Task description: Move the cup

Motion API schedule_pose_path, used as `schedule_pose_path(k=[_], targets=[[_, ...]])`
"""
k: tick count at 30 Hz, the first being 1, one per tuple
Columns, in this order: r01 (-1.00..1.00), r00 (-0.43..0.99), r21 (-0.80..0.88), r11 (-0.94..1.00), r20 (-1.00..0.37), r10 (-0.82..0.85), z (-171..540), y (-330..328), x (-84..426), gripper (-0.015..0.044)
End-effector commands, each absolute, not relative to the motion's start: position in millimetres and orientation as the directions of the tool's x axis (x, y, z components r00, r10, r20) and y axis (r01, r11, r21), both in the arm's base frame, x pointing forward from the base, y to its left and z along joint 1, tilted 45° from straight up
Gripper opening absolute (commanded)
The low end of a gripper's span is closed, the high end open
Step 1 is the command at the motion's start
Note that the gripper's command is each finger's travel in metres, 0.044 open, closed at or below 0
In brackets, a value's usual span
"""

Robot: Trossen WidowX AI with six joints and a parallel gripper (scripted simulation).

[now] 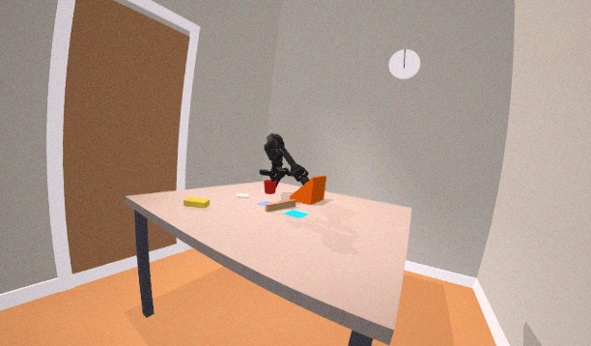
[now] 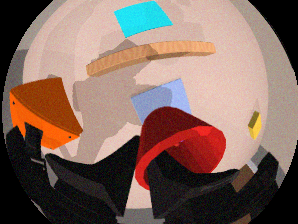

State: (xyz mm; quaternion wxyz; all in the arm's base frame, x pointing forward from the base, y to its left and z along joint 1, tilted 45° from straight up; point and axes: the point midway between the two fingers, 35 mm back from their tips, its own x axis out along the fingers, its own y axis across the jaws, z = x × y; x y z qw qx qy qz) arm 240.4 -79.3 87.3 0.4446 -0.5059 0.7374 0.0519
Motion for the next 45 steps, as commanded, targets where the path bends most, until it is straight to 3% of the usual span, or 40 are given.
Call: schedule_pose_path(k=[1, 45], targets=[[-0.789, -0.087, -0.379, 0.484, -0.711, -0.698, 89, -77, 240, 0.0000], [-0.789, -0.086, -0.378, 0.485, -0.713, -0.696, 49, -40, 260, 0.0000]])
